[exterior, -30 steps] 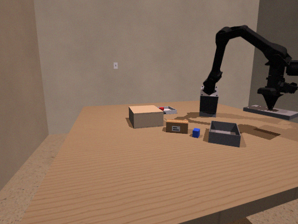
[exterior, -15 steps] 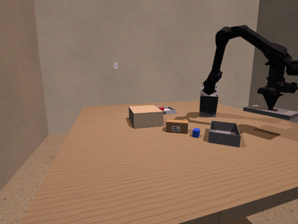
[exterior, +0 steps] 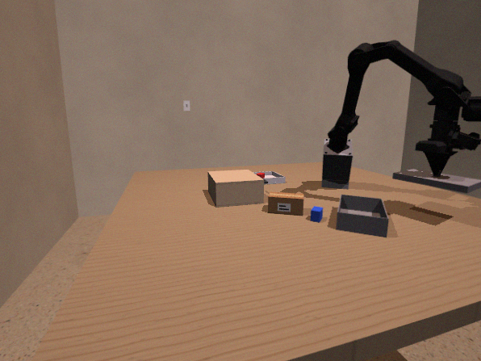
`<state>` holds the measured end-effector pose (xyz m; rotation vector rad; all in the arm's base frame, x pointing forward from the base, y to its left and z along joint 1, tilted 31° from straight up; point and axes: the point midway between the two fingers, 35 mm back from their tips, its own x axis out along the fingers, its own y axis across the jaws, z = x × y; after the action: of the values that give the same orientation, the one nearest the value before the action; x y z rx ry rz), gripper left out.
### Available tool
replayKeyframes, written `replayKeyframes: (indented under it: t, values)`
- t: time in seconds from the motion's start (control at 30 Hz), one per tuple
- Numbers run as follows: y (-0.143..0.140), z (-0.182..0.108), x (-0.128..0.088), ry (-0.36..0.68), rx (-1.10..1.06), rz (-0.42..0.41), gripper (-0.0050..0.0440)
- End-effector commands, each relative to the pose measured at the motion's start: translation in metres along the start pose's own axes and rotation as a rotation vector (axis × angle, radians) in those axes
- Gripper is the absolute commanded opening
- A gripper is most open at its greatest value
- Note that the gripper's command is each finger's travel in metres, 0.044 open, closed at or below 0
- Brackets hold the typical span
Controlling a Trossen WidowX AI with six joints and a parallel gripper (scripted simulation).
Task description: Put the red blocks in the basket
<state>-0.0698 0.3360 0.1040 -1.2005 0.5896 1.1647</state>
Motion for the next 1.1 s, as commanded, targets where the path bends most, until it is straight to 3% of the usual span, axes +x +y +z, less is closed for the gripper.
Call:
replayKeyframes:
  t: [0.0,0.7,1.0,1.07]
  values:
    - [-0.001,0.002,-0.005,-0.013,0.004,0.003,0.0000]
    - [-0.001,0.002,-0.005,-0.013,0.004,0.003,0.0000]
    - [-0.081,-0.010,-0.004,-0.013,0.351,0.005,0.0000]
    - [-0.081,-0.010,-0.004,-0.013,0.351,0.005,0.0000]
